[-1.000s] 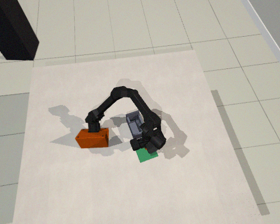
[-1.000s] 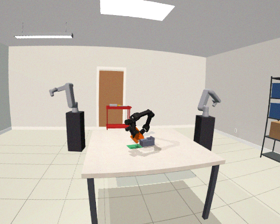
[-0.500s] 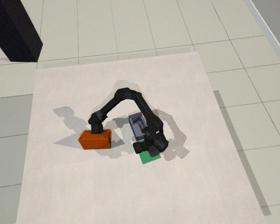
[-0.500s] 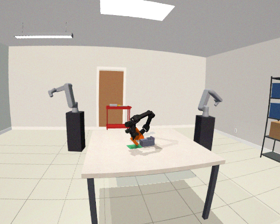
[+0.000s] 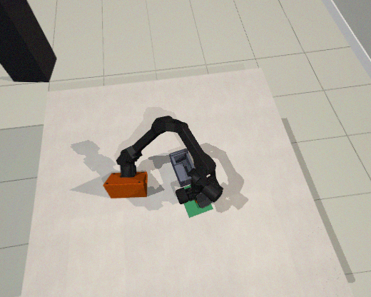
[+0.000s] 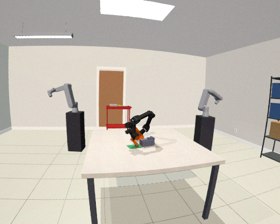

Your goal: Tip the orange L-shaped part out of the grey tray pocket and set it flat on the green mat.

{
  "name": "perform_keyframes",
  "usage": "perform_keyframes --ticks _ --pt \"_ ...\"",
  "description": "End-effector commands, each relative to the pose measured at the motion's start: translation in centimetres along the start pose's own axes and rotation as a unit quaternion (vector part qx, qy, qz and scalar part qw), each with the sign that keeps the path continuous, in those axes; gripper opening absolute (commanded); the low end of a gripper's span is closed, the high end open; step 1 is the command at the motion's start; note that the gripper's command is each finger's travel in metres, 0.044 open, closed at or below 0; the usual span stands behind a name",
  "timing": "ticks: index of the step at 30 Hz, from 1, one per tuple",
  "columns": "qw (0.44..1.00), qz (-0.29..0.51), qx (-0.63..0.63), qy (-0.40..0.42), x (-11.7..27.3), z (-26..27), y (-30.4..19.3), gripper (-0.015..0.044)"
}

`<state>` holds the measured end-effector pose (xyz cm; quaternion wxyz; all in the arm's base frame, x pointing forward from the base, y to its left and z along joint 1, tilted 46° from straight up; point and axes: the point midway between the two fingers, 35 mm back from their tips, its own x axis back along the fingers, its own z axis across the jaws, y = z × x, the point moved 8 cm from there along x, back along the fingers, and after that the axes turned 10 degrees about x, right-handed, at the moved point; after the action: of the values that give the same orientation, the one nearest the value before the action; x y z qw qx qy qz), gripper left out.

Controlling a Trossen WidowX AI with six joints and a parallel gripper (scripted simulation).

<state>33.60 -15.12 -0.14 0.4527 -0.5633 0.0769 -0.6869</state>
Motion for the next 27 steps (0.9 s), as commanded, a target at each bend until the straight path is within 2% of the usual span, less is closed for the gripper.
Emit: perform_keyframes --ticks 1,3,13,18,23,27 --pt "1.0 0.001 -0.002 0.002 -0.1 0.0 0.0 0.0" --pt "1.0 0.0 0.0 0.0 0.0 0.0 0.0 0.0" --pt "1.0 0.0 0.0 0.0 0.2 0.0 0.0 0.0263" --pt "1.0 -0.001 -0.001 0.0 3.9 0.2 0.3 0.0394" --pt "1.0 0.0 -0.003 0.001 8.5 0.0 0.0 0.04" --pt "1.0 -0.008 -0.004 0.008 8.2 0.0 0.1 0.04"
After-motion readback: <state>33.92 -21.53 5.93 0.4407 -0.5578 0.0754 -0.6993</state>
